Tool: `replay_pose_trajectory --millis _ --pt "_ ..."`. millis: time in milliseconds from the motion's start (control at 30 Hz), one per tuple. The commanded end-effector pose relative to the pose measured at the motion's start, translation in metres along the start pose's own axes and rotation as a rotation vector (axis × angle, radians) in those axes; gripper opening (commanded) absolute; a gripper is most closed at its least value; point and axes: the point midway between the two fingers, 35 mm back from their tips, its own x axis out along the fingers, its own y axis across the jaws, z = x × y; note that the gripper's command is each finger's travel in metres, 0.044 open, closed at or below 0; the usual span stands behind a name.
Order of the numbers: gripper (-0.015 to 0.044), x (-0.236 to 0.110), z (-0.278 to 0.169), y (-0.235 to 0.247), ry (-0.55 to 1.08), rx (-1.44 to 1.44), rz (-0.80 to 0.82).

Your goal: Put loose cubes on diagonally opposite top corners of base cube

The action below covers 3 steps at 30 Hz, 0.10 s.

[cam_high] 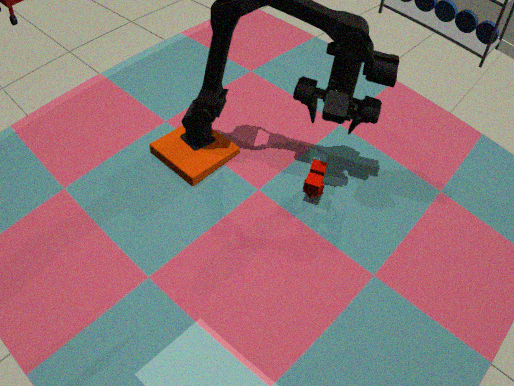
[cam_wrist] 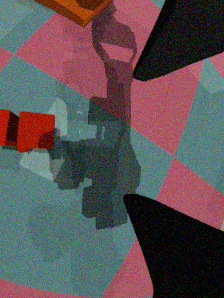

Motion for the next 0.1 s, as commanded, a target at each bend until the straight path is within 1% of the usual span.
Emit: replay_pose_trajectory --millis 0,67 --pt "0.04 -0.0039 -0.0336 -0.0012 0.002 0.0 0.007" --pt "0.04 -0.0039 -0.0336 -0.0012 0.002 0.0 0.007"
